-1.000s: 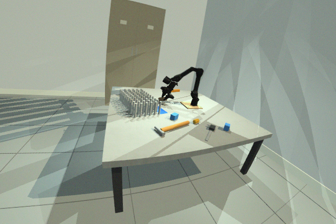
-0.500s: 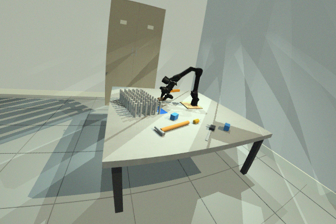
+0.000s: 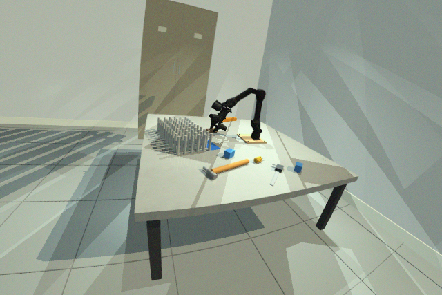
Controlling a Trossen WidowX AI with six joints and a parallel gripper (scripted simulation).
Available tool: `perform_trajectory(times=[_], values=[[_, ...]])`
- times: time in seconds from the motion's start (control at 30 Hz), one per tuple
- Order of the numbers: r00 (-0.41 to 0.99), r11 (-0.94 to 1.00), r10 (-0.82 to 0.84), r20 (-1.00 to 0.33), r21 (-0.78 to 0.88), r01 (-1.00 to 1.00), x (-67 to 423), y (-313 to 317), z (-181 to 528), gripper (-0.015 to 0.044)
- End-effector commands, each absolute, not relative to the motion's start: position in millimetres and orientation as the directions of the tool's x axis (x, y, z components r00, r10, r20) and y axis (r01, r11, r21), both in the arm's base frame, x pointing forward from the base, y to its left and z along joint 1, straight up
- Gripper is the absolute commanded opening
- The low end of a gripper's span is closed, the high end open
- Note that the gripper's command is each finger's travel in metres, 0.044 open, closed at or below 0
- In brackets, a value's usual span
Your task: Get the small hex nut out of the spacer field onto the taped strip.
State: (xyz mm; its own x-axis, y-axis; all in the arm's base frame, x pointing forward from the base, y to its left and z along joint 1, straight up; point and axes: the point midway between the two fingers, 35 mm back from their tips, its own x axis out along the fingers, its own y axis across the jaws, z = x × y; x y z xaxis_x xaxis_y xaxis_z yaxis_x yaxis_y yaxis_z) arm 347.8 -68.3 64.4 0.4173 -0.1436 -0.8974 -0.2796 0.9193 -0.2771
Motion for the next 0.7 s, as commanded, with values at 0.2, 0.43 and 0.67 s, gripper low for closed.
perform_trajectory(times=[0.2, 0.43, 0.67], values=[[0.423, 0.92, -0.149, -0.894, -0.282, -0.273, 357, -67, 67, 0.0], [0.423, 0.92, -0.149, -0.894, -0.282, -0.273, 361, -66, 67, 0.0], [0.424, 0.92, -0.148, -0.894, -0.282, -0.273, 366, -64, 67, 0.0]])
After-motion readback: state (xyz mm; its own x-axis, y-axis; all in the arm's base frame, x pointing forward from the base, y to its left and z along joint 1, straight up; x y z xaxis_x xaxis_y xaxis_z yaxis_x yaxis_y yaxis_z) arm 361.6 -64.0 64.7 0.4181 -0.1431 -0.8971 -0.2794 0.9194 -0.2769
